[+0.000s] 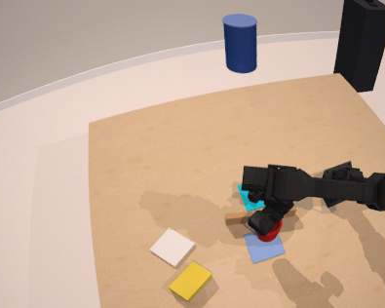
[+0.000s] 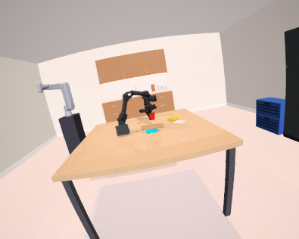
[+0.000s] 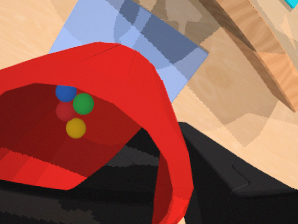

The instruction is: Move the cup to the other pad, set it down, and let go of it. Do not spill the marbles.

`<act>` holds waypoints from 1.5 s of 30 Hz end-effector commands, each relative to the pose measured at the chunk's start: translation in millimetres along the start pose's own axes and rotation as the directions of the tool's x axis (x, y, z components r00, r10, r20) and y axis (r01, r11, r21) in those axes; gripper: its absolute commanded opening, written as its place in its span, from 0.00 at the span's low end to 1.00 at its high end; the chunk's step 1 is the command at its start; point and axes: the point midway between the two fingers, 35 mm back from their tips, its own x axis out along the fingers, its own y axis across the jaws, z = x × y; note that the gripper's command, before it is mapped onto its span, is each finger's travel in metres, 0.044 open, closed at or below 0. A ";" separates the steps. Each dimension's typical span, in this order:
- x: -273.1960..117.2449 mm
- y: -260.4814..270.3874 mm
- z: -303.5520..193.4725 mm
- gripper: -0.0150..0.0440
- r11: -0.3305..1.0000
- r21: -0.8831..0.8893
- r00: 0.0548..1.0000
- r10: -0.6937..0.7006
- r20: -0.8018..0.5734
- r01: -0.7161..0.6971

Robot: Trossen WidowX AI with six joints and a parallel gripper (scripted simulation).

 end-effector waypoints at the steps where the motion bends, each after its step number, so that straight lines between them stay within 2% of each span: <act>1: 0.1 -6.4 7.8 0.25 1.000 -0.004 1.000 -0.004 0.002 0.004; 45: -6.1 -90.6 104.7 0.25 1.000 -0.007 1.000 -0.011 0.007 0.011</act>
